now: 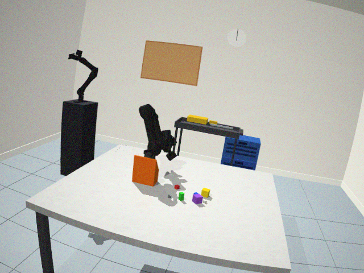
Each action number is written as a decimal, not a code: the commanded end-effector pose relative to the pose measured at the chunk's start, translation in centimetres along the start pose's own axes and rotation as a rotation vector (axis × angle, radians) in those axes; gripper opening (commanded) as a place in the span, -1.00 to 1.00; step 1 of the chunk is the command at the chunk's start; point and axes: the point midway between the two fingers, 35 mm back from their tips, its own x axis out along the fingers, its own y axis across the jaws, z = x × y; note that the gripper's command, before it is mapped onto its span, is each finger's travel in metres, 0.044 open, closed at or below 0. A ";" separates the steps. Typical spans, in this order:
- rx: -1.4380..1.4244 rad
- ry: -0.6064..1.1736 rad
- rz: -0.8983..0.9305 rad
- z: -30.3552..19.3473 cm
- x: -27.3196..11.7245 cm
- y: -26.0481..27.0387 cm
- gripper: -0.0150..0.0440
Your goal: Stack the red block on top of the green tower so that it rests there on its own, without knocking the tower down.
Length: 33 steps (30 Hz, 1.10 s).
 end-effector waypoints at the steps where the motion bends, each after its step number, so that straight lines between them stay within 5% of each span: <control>1: 0.000 -0.001 -0.007 0.0 0.0 -0.2 0.95; 14: 0.088 -0.014 -0.534 2.7 -3.9 -13.0 1.00; 33: 0.467 0.001 -1.181 1.3 -19.9 -23.8 1.00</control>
